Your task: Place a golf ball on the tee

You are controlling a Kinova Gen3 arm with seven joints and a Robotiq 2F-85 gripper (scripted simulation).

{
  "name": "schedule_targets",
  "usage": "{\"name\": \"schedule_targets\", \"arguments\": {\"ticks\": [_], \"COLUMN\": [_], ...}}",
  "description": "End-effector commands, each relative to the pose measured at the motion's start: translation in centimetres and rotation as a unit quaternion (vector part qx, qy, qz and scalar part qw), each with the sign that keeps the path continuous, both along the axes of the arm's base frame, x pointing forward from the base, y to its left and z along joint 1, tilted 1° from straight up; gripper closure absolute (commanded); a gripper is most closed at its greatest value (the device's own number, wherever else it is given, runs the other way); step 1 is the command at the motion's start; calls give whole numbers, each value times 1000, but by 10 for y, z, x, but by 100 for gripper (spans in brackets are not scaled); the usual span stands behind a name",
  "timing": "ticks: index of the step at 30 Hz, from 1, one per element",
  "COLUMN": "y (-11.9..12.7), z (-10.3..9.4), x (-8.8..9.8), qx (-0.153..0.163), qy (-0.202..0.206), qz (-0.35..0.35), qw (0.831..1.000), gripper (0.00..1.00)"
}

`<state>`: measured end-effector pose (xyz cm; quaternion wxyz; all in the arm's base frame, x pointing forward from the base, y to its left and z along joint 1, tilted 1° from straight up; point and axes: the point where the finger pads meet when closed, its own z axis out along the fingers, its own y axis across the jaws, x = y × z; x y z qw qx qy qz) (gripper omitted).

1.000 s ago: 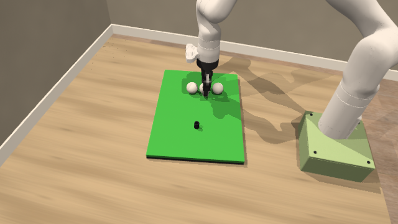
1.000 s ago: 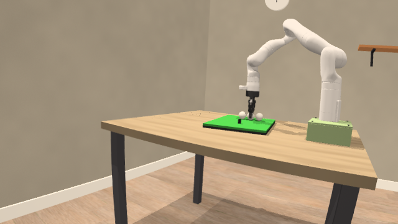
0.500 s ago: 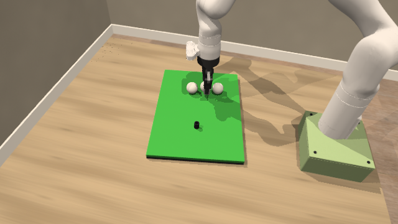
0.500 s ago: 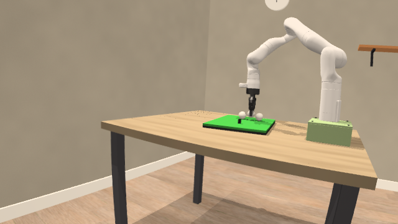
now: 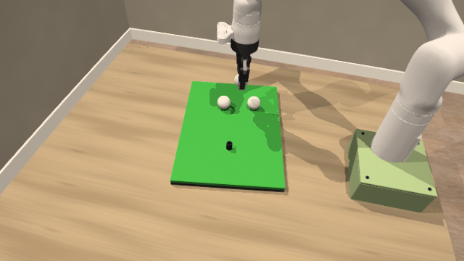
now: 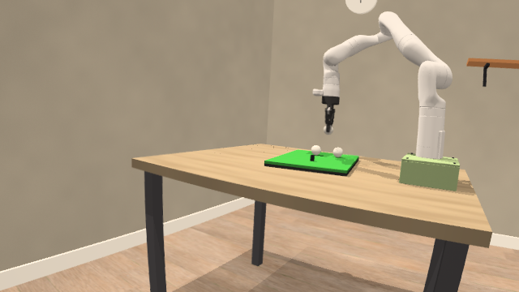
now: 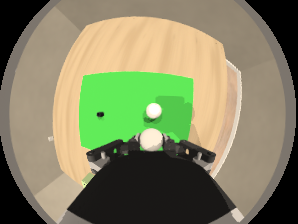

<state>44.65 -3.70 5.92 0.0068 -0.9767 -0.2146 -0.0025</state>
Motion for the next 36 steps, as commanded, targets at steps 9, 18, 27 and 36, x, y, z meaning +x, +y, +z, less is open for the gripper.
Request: {"name": "schedule_targets", "arguments": {"ticks": [9, 18, 27, 36], "y": [69, 158, 167, 168], "z": [15, 28, 20, -30], "x": [-6, -33, -36, -35], "qx": [-2, -3, -3, -3], "qy": [-4, -4, -5, -5], "qz": [-3, -4, -4, -5], "qw": [1000, 1000, 1000, 1000], "gripper": [100, 100, 100, 100]}}
